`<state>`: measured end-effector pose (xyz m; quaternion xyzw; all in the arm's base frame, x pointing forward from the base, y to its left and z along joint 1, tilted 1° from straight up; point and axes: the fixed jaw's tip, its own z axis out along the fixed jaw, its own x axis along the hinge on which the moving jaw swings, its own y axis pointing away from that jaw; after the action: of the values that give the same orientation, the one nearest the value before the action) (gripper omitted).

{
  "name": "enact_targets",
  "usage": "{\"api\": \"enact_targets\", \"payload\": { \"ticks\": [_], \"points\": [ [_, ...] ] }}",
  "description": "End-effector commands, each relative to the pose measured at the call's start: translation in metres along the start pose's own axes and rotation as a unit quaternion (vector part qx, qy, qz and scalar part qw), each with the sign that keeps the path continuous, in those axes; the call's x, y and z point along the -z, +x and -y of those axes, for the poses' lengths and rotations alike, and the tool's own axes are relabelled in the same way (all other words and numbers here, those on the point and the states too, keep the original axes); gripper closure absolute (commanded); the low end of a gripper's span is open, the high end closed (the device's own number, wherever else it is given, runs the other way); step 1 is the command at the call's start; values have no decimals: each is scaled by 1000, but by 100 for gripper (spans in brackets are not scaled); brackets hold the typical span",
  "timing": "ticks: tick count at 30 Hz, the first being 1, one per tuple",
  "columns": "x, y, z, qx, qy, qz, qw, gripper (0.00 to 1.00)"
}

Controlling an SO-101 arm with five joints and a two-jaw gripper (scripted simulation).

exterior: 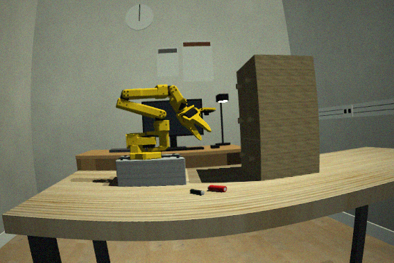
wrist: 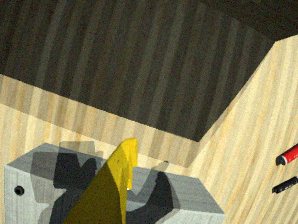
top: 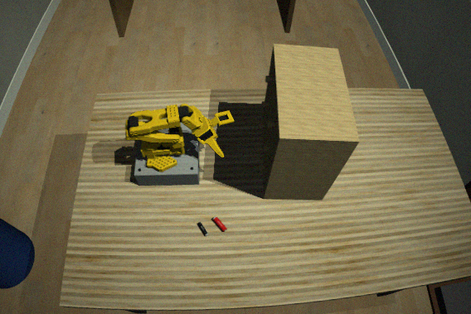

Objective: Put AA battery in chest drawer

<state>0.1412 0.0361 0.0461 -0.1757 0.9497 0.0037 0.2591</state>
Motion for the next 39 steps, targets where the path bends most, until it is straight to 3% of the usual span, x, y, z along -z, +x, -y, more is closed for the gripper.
{"api": "enact_targets", "payload": {
  "ticks": [1,39],
  "points": [
    [6,-5,18,-97,27,-7,995,50],
    [7,-5,22,-122,34,-7,992,50]
  ]
}}
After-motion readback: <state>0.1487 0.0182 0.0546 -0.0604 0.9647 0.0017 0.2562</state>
